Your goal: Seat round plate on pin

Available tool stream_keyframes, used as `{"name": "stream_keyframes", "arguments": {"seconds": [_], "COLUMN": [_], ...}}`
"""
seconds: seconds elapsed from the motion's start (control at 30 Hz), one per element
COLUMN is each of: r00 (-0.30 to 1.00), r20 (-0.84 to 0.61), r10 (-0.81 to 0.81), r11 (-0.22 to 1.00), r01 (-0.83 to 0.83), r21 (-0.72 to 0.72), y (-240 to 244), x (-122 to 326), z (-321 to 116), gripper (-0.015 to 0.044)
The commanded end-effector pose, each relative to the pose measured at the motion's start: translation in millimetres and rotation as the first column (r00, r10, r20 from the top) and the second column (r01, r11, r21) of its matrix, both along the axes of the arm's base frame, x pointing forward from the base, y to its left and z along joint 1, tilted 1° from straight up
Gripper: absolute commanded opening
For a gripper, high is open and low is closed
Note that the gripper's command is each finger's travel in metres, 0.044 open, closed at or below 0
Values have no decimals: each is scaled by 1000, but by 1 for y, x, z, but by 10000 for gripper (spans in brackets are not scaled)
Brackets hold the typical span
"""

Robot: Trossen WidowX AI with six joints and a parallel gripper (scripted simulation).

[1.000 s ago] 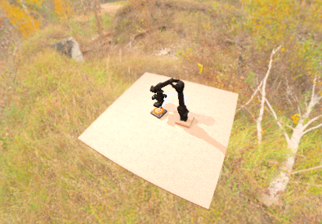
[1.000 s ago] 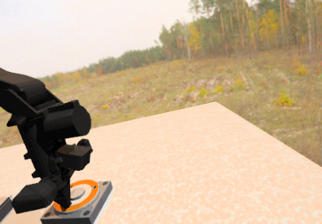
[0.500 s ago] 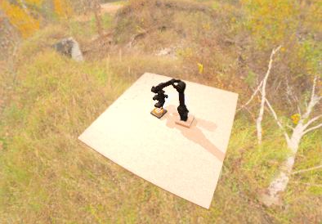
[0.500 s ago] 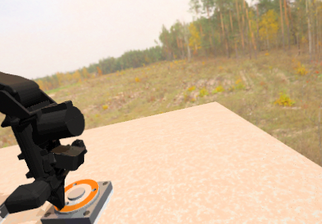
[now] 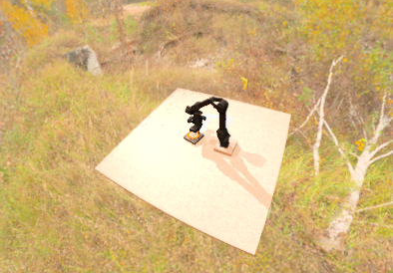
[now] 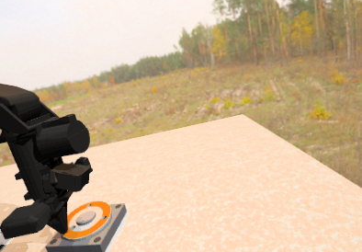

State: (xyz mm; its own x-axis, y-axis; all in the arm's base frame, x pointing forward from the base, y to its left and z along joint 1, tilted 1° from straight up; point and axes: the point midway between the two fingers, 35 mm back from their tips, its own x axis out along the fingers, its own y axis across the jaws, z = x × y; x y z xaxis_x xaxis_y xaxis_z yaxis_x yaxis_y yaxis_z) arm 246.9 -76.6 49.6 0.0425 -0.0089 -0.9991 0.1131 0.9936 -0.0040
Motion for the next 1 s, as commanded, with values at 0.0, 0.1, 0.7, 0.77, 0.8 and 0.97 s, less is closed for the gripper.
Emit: {"name": "stream_keyframes", "arguments": {"seconds": [0.0,0.1,0.7,0.77,0.8,0.97], "r00": [1000,1000,1000,1000,1000,1000], "r20": [-10,-10,-11,-11,-11,-11], "r10": [-2,-2,-2,-2,-2,-2], "r11": [1000,1000,1000,1000,1000,1000], "r01": [2,2,2,2,2,2], "r21": [9,10,11,11,11,12], "y": [5,8,24,26,27,31], "x": [-6,-9,-18,-19,-19,-20], "z": [-2,-2,1,1,1,2], "gripper": [0,0,0,0,0,0]}}
